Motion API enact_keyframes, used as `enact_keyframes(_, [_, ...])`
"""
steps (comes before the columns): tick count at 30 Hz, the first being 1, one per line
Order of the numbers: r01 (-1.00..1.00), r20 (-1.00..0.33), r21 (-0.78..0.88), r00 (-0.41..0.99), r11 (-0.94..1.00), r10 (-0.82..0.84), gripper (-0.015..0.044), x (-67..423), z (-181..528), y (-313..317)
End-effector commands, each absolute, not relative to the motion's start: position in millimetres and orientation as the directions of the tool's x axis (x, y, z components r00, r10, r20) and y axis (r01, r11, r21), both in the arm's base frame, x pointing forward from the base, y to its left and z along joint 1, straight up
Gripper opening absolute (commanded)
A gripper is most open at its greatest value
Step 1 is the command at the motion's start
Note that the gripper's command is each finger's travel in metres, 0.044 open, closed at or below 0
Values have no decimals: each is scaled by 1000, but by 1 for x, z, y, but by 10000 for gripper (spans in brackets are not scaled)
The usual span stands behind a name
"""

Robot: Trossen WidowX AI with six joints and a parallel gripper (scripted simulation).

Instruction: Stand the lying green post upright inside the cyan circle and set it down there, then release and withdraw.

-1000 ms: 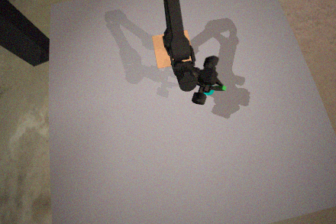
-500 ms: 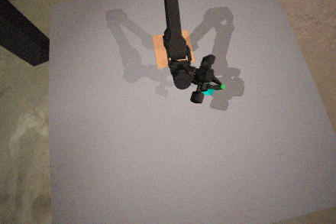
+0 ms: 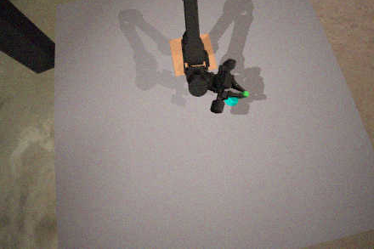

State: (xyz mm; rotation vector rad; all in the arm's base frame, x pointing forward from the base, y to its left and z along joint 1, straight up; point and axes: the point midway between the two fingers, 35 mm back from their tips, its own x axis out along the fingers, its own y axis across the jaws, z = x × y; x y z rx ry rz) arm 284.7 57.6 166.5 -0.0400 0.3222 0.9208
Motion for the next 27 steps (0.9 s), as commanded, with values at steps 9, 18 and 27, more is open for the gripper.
enact_keyframes(9, [-800, -232, 81, 565, 594, 792, 22, 276, 168, 54])
enact_keyframes(18, [-811, -190, 57, 563, 582, 804, 22, 269, 168, 53])
enact_keyframes(27, [-822, -150, 31, 559, 569, 815, 22, 261, 169, 51])
